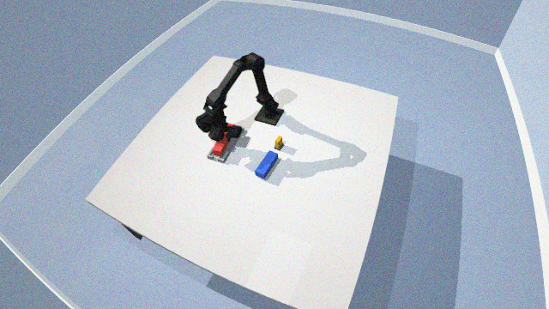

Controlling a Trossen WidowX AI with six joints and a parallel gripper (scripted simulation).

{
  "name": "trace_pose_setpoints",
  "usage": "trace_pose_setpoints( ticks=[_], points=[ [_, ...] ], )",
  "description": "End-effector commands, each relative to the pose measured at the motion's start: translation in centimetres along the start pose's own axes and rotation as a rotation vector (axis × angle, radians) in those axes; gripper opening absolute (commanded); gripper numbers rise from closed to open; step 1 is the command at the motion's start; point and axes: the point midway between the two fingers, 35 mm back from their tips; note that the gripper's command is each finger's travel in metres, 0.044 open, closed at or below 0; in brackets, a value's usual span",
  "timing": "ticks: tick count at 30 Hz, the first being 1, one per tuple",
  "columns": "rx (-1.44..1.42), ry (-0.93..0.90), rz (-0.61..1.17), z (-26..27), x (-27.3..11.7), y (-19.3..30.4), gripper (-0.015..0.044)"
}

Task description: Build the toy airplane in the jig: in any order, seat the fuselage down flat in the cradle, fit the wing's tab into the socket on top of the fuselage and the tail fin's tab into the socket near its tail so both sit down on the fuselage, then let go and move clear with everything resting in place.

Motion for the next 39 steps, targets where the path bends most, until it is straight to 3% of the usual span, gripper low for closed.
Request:
trace_pose_setpoints(
  ticks=[1,7,23,30,36,39],
  points=[
    [0.000,0.000,0.000,0.0,0.0,0.0,0.0156],
    [0.000,0.000,0.000,0.0,0.0,0.0,0.0018],
    [0.000,0.000,0.000,0.0,0.0,0.0,0.0438],
    [0.000,0.000,0.000,-0.1,-0.8,-0.1,0.0440],
    [-0.005,0.000,0.001,-0.2,-8.7,-0.3,0.0440],
    [-0.006,0.000,0.002,-0.1,-10.5,-0.2,0.0440]
  ],
)
Point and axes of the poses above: the point midway between the two fingers, 35 mm back from their tips, its own x axis out along the fingers, its own z axis across the jaws, y = z × x, and after that the axes turned 14 degrees about -x, right-handed
